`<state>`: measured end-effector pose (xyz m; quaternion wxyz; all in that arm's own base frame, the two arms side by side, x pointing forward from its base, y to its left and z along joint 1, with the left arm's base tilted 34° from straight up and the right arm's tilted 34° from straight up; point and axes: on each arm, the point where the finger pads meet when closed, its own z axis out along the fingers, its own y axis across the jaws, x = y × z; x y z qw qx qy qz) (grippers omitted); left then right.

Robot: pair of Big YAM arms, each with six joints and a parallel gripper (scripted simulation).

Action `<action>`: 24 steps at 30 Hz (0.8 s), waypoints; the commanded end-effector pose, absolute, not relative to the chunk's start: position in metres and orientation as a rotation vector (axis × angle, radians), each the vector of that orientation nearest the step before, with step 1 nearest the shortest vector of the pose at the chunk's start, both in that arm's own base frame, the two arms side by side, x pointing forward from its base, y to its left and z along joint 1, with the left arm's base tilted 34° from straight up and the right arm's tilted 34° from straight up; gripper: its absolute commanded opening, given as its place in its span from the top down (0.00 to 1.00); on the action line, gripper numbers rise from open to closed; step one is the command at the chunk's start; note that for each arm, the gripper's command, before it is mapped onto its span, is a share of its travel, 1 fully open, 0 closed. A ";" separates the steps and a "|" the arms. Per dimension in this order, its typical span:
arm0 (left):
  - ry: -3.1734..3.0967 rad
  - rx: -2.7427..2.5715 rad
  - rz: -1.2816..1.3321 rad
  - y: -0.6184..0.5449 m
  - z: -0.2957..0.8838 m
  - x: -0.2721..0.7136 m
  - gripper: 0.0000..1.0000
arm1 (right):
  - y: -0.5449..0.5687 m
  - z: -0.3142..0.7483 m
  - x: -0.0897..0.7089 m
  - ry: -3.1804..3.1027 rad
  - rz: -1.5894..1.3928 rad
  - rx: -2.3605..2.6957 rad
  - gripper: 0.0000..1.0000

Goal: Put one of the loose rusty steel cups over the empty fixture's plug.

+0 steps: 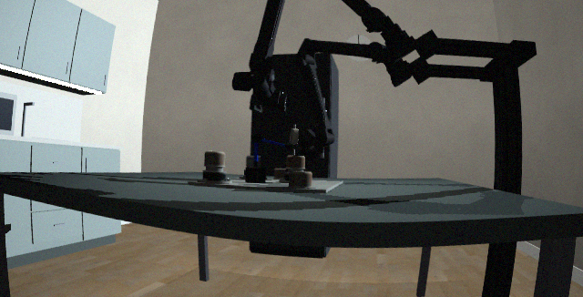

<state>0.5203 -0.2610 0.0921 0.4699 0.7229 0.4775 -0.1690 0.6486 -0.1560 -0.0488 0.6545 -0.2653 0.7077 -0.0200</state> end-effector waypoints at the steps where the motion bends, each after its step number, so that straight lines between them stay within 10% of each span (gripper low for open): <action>1: 1.185 1.753 -0.402 -0.262 0.090 0.531 0.00 | -0.148 -0.066 0.653 1.633 -0.013 -0.590 0.01; 9: 1.187 1.752 -0.402 -0.262 0.090 0.532 0.00 | -0.145 -0.069 0.662 1.635 -0.013 -0.590 0.01; 11: 1.185 1.752 -0.401 -0.262 0.090 0.532 0.00 | -0.145 -0.069 0.662 1.634 -0.015 -0.593 0.18; 21: 1.181 1.755 -0.398 -0.262 0.090 0.532 0.00 | -0.158 -0.068 0.659 1.638 -0.028 -0.581 0.35; 23: 1.181 1.755 -0.398 -0.262 0.090 0.532 0.00 | -0.160 -0.053 0.659 1.624 -0.039 -0.584 0.58; 24: 1.181 1.755 -0.398 -0.262 0.090 0.532 0.00 | -0.159 -0.044 0.658 1.616 -0.043 -0.587 0.46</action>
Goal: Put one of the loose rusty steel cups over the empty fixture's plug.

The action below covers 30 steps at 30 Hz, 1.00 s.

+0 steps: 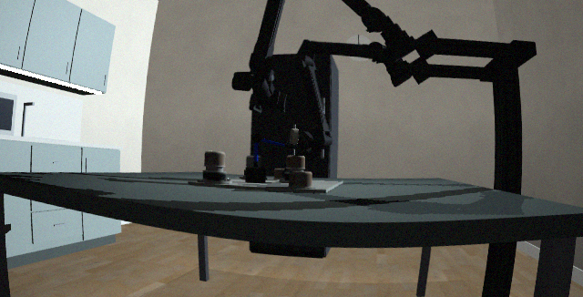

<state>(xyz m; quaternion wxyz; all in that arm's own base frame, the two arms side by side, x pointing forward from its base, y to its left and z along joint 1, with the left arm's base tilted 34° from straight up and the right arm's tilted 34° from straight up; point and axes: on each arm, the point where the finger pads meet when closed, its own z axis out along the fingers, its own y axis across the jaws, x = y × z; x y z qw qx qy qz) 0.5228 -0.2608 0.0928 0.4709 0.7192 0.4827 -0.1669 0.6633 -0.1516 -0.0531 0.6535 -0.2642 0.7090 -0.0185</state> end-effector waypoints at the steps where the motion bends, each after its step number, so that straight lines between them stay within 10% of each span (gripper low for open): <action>1: 1.181 1.755 -0.398 -0.262 0.090 0.532 0.00 | -0.159 -0.032 0.654 1.608 -0.050 -0.591 0.35; 30: 1.037 1.667 -0.288 -0.272 0.196 0.540 0.00 | -0.085 0.110 0.628 1.600 -0.011 -0.596 0.33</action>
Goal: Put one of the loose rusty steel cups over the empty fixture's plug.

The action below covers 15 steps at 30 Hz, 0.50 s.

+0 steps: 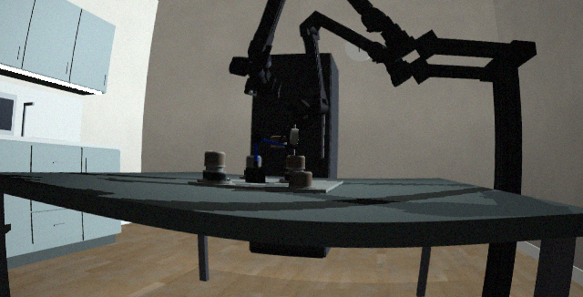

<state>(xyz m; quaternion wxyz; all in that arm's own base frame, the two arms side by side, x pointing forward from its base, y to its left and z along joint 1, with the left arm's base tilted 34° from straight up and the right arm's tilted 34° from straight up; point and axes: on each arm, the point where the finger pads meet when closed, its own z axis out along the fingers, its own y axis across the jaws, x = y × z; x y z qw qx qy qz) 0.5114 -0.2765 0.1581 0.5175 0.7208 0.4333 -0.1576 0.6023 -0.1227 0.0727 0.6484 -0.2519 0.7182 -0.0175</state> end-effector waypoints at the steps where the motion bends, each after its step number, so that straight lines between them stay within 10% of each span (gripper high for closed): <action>1: 1.050 1.654 -0.270 -0.270 0.199 0.545 0.00 | -0.077 0.116 0.636 1.599 -0.012 -0.596 0.33; 15: 1.077 1.661 -0.144 -0.249 0.224 0.574 0.00 | -0.052 0.101 0.687 1.605 -0.048 -0.595 0.33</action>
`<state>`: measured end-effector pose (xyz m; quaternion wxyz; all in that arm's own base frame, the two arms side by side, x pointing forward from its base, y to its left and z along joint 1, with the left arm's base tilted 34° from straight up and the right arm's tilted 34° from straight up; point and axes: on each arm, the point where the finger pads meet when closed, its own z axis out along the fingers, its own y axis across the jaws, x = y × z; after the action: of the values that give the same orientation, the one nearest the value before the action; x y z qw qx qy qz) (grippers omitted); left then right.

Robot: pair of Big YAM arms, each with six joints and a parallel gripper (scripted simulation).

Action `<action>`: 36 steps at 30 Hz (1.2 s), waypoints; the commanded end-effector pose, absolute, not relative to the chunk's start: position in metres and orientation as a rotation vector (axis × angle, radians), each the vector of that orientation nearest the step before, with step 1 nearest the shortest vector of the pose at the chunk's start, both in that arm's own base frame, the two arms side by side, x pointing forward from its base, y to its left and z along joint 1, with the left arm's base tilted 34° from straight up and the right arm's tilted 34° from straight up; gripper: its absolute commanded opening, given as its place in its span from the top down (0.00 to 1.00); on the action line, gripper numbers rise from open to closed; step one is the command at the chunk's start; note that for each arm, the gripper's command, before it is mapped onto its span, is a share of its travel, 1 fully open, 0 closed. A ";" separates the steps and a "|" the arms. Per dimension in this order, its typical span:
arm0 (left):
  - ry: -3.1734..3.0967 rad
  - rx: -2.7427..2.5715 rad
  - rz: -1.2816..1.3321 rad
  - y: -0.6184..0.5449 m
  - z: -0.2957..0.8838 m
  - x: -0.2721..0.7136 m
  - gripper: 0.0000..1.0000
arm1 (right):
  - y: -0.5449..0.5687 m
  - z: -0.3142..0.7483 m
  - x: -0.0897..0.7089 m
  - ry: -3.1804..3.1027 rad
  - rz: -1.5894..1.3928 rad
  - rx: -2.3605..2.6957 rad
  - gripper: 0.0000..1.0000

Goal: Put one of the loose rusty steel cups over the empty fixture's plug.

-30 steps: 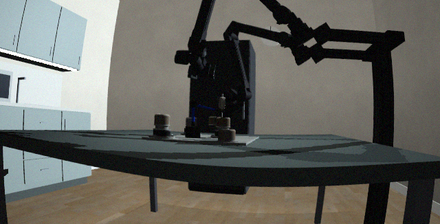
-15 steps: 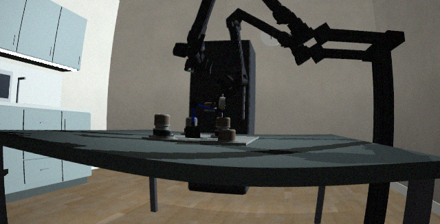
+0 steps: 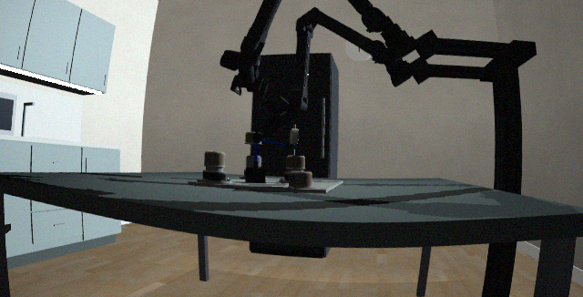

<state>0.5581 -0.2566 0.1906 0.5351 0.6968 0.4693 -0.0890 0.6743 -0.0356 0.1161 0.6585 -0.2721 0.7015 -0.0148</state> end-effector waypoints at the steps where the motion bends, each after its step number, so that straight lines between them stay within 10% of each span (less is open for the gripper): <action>1: 1.077 1.661 -0.144 -0.249 0.224 0.574 0.00 | -0.052 0.101 0.687 1.605 -0.048 -0.595 0.33; 36: 0.880 1.866 -0.100 -0.225 0.251 0.569 0.00 | -0.052 0.115 0.701 1.574 -0.046 -0.594 0.33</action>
<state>0.5613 -0.2295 0.2183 0.5027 0.7637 0.3995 -0.0668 0.6901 -0.0559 0.0866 0.6470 -0.2598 0.7166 -0.0181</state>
